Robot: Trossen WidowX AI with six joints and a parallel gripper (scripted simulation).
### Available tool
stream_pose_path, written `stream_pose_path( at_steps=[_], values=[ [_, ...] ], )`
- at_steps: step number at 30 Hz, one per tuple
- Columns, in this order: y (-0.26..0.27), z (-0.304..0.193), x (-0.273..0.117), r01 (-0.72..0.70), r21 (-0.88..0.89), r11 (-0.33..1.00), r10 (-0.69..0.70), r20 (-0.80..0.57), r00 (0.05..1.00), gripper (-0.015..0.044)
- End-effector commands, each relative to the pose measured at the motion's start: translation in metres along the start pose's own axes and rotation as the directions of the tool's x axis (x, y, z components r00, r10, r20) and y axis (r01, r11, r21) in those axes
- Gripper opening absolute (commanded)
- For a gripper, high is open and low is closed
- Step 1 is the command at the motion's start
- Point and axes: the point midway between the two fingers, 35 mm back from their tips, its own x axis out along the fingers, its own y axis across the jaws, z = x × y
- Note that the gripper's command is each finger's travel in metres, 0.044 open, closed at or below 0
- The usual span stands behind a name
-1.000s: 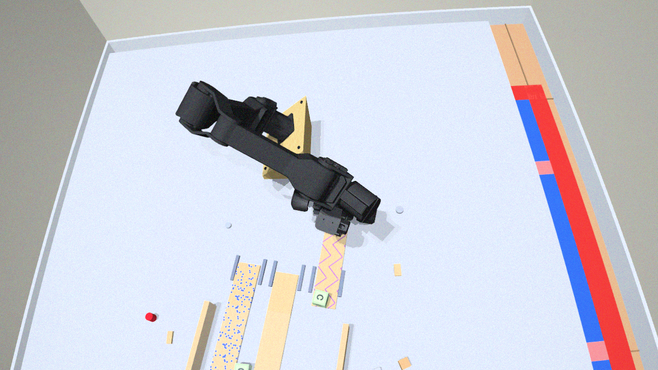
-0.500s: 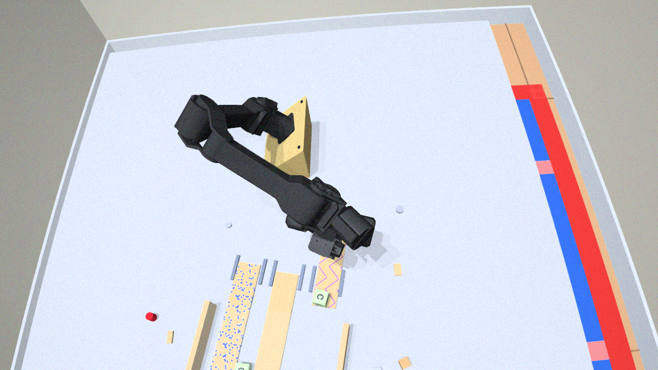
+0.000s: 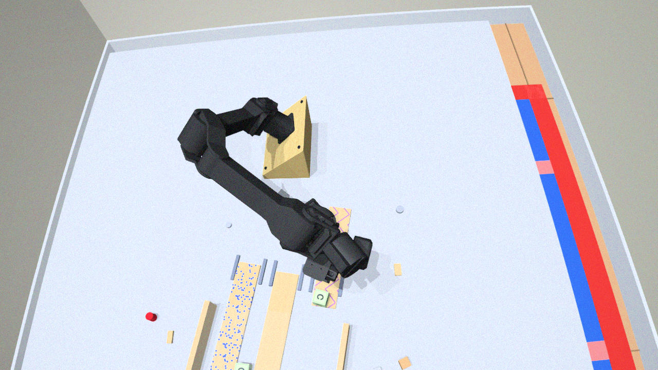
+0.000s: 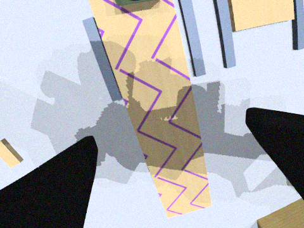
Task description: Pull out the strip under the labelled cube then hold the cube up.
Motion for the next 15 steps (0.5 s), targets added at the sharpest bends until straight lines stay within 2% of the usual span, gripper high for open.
stream_pose_path(
  at_steps=[1,15],
  values=[
    [0.001,0.015,-0.003,0.0,-0.002,1.0,0.0,0.006,1.0,0.044],
    [0.004,0.063,-0.009,0.0,0.0,1.0,0.0,0.008,1.0,0.044]
  ],
)
